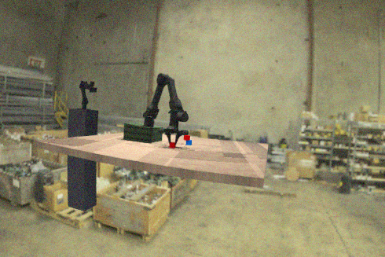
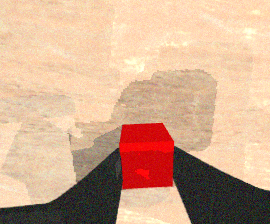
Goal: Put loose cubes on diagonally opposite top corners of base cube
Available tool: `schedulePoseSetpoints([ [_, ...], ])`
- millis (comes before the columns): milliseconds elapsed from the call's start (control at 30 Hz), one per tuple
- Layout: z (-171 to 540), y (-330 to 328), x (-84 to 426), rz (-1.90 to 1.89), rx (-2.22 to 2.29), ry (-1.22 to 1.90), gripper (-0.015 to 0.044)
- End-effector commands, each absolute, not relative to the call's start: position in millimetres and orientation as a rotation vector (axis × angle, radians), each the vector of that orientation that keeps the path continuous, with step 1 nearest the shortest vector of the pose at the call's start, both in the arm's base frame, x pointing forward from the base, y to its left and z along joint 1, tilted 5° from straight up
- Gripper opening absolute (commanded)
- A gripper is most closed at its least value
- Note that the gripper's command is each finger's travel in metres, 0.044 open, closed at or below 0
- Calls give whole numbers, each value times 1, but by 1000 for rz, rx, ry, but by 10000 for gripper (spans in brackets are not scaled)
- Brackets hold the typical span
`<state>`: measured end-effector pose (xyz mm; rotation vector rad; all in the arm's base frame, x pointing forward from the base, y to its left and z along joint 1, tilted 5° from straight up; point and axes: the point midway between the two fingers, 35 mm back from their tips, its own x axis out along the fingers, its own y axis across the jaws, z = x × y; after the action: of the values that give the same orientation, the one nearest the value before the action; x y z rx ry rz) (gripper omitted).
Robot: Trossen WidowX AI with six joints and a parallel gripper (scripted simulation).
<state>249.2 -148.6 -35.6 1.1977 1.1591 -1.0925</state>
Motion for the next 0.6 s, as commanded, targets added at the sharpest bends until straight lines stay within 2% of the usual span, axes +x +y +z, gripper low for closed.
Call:
schedulePoseSetpoints([
  [0,-35,-148,250,-1092,1203,1159,105],
  [567,16,-151,250,-1092,1203,1158,105],
])
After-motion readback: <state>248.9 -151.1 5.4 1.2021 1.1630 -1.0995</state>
